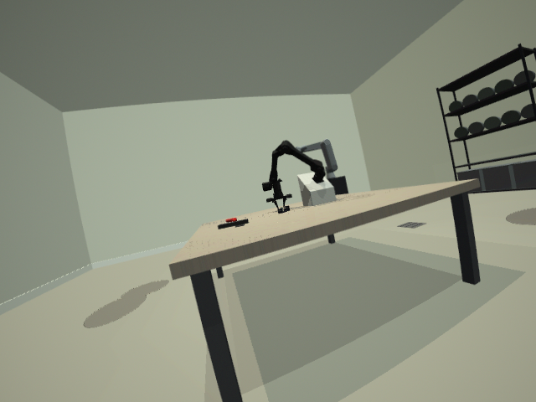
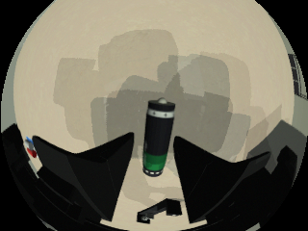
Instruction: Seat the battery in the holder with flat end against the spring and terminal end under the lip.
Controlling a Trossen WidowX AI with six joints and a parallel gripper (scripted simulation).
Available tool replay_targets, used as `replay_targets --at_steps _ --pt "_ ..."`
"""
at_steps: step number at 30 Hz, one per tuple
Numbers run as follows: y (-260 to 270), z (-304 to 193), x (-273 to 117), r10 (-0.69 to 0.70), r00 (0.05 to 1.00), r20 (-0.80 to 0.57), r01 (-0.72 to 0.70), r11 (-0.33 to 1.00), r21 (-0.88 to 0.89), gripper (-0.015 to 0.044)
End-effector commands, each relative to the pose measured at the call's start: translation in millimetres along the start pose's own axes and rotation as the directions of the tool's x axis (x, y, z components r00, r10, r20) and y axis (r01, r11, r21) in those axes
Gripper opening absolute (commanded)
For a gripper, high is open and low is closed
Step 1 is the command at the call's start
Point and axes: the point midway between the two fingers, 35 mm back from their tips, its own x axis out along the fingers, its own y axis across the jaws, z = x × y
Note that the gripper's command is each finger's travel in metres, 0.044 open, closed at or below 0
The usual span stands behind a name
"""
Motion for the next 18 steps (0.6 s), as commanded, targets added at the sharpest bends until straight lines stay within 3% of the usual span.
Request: replay_targets --at_steps 1,12,18 --pt "-2.0 0.2 2.4 -0.005 1.000 -0.004 0.005 1.000 0.007 0.0115" --pt "-1.8 0.3 0.8 -0.005 1.000 -0.004 0.005 1.000 0.007 0.0065" --pt "-1.1 1.1 -46.6 -0.003 1.000 -0.001 0.003 1.000 0.007 0.0065"
